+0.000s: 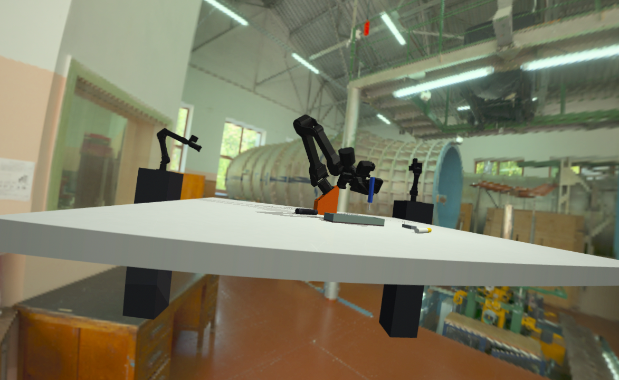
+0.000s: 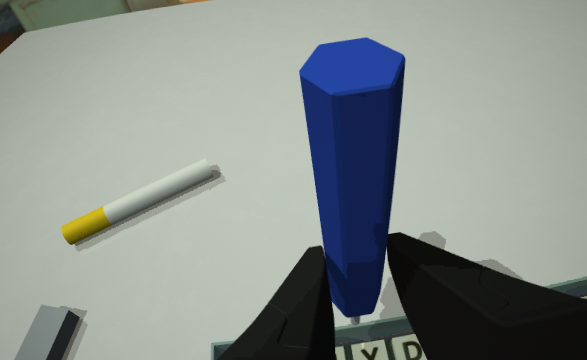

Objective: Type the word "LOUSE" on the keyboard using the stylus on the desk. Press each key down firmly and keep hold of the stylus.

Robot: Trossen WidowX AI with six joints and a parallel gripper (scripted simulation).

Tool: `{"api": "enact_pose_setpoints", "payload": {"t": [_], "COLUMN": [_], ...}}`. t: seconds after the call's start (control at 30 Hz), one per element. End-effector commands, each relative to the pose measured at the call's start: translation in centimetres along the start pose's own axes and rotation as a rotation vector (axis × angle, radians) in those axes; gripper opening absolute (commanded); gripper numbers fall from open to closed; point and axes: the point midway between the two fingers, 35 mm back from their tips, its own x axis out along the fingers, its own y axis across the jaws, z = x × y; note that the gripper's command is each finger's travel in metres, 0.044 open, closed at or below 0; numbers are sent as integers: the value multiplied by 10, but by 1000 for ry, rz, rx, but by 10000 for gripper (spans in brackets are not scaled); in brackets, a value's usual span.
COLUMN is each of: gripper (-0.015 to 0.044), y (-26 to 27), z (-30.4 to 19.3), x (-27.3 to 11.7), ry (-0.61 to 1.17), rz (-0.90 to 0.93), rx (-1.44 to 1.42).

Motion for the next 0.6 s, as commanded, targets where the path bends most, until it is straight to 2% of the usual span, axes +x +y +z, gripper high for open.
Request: {"api": "enact_pose_setpoints", "payload": {"t": [0.0,0.47,0.57], "gripper": [0,0,79], "y": [14,16,16], "z": [-3,-21,-23], "x": [-4,4,6], "ry": [-1,-2,-2], "rz": [-4,-7,-6], "rx": [1,0,0]}}
